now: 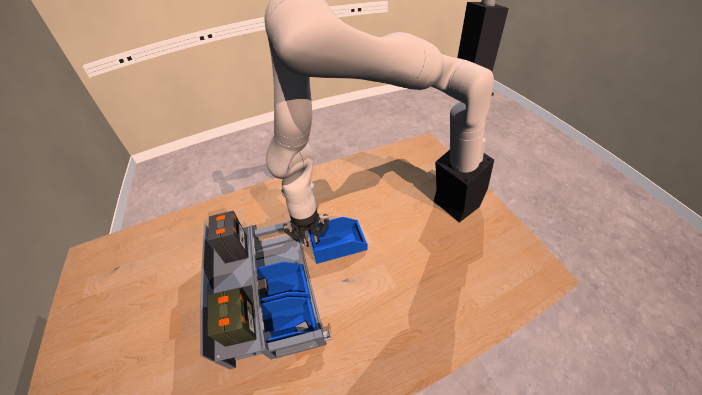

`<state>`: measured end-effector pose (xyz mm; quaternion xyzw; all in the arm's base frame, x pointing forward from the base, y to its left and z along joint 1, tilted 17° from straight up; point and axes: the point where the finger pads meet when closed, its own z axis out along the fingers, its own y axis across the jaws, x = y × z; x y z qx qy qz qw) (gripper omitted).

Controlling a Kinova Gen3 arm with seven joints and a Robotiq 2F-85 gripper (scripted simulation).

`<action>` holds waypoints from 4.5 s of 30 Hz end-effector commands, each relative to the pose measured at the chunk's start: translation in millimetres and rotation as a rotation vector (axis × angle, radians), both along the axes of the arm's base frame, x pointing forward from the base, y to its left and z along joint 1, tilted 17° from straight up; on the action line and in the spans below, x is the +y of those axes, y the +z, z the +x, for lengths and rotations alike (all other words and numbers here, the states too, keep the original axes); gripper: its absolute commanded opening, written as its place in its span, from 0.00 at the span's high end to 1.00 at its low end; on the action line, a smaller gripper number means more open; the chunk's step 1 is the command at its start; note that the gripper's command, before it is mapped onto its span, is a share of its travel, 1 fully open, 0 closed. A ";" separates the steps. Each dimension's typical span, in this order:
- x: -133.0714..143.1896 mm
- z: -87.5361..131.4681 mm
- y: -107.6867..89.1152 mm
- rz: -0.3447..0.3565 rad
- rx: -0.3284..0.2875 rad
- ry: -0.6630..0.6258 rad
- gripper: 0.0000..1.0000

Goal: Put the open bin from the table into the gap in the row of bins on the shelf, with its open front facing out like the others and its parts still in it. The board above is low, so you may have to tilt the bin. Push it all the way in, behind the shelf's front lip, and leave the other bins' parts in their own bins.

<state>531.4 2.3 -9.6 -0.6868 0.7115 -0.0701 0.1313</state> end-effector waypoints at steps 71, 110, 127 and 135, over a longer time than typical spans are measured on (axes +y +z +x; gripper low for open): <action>-1.1 -2.9 12.4 0.000 -0.002 0.000 0.90; -1.6 -4.7 19.3 0.000 -0.002 0.000 0.90; -1.5 -4.3 17.9 0.000 -0.002 0.000 0.90; -1.5 -4.4 17.5 0.000 -0.001 0.000 0.90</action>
